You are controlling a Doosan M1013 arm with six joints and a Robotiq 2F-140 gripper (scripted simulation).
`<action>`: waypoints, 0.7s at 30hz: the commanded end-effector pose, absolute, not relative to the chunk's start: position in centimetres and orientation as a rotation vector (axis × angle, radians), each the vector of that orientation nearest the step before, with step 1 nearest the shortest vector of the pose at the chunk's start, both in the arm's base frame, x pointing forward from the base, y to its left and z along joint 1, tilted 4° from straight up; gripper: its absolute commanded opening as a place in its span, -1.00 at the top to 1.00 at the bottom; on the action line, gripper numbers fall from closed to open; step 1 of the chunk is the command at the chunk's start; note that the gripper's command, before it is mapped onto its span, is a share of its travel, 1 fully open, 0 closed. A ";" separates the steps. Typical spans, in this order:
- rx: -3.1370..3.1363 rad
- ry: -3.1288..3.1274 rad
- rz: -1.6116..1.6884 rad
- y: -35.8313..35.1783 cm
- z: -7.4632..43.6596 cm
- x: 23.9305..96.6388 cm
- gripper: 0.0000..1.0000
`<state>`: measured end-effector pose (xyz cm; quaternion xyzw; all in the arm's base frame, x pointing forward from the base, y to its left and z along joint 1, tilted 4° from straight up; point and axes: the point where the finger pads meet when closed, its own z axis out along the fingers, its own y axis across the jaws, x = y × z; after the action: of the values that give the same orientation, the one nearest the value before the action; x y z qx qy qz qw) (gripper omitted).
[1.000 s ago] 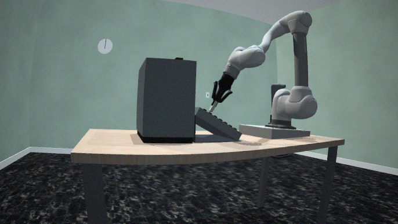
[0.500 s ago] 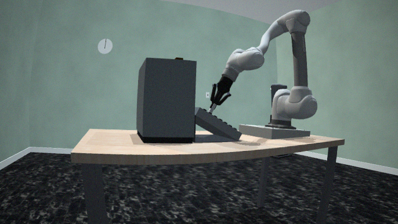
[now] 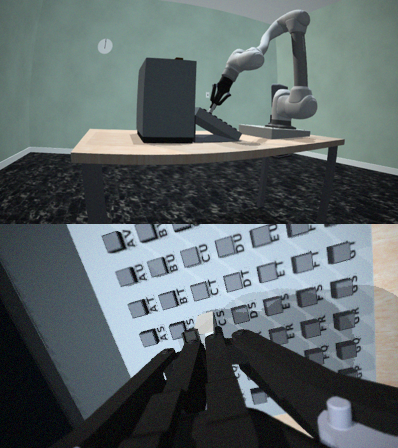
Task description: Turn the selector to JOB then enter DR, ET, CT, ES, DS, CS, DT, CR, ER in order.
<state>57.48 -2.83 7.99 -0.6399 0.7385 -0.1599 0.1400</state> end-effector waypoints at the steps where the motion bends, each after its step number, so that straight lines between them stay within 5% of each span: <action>1: -1.849 2.134 -0.462 -2.8 8.0 57.5 1.00; 21: -1.849 2.134 -0.462 -2.8 7.6 57.6 1.00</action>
<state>57.63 -2.85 7.64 -0.6399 0.7385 -0.1599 0.1400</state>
